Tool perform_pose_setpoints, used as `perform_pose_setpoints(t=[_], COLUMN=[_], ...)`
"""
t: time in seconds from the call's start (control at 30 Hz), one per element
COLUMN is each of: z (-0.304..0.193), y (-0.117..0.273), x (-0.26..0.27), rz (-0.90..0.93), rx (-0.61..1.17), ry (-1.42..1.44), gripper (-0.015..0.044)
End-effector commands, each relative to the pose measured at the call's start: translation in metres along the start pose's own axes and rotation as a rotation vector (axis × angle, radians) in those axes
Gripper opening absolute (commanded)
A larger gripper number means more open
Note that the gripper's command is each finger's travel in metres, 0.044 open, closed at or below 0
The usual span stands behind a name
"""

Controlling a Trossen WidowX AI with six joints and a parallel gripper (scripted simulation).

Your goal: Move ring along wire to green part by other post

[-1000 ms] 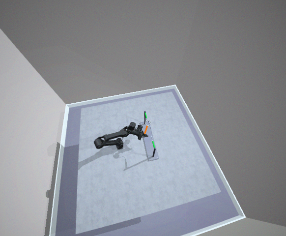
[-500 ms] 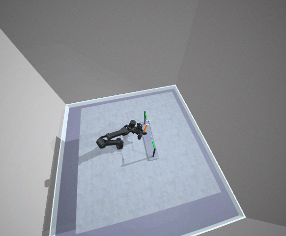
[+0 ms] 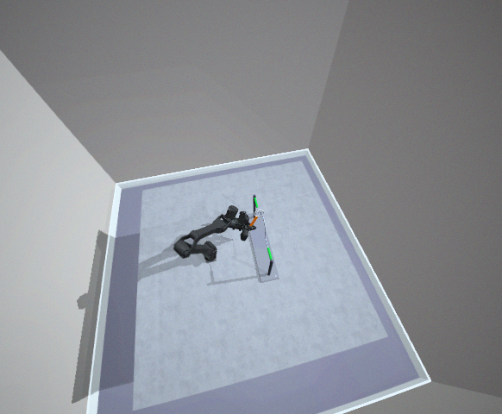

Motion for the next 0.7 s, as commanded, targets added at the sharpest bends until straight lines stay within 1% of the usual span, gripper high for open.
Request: perform_pose_setpoints(t=[0.0, 0.67], z=[0.002, 0.001], y=[0.002, 0.007], x=[0.010, 0.038], rz=[0.027, 0.061], rx=[0.006, 0.016], ry=[-0.048, -0.122], gripper=[-0.0150, -0.0150])
Point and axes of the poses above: the point midway between the two fingers, 35 mm back from their tips, its own y axis back along the fingers, its own x axis across the jaws, z = x × y, the point moved 6 cm from there along y, back along the fingers, and after that the axes turned 8 degrees about -y, right-handed, at the moved point
